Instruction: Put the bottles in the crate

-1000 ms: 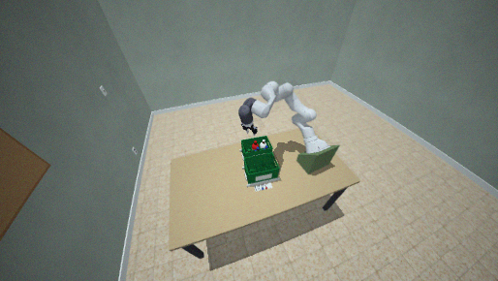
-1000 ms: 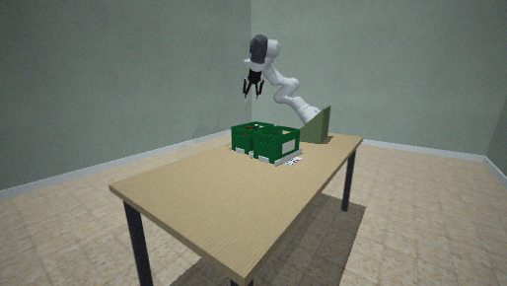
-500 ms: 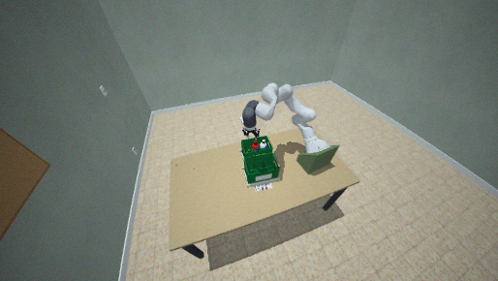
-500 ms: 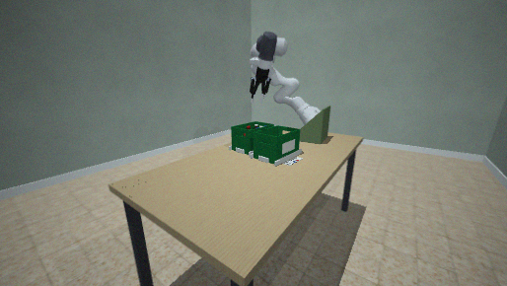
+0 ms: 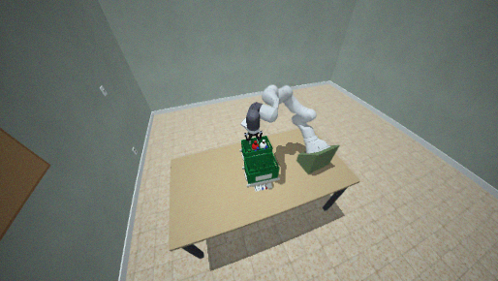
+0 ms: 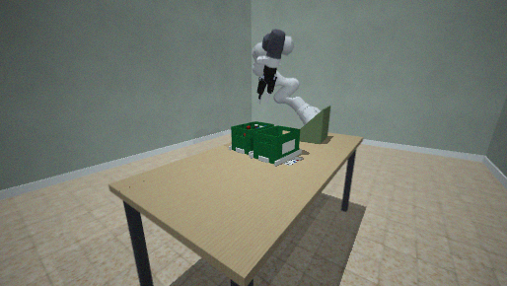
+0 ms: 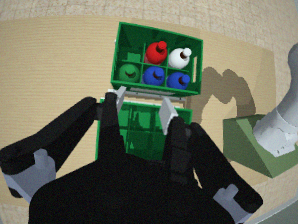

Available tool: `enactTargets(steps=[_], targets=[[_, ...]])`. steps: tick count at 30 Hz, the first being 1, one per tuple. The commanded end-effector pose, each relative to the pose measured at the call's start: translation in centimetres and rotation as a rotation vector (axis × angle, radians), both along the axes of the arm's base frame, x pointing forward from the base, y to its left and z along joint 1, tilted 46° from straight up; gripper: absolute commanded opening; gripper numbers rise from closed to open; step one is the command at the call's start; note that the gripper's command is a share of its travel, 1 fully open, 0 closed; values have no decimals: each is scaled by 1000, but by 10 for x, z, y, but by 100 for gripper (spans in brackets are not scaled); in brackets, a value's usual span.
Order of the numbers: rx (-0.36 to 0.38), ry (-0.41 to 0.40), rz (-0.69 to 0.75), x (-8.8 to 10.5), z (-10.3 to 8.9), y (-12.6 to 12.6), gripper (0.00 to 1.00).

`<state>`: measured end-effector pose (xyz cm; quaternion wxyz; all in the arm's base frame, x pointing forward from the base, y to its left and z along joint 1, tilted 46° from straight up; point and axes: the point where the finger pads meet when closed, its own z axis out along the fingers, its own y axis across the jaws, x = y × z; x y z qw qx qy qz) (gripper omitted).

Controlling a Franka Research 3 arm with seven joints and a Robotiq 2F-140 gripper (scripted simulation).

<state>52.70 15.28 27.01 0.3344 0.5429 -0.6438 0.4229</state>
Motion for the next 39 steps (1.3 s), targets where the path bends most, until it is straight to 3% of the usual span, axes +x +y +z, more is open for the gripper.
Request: enactTargets(steps=[1,4,5,19,21,34,39], targets=[[6,135,80,2,-9,12,38],[8,150,91,2,-13,15,38],[10,192,119,1,-16,19,38],[23,405,269,-5,-54,58,38],[23,405,269,-5,-54,58,38],[29,626,427,-17,-95,100,38],[28,680,464,-18,-99,103,38]])
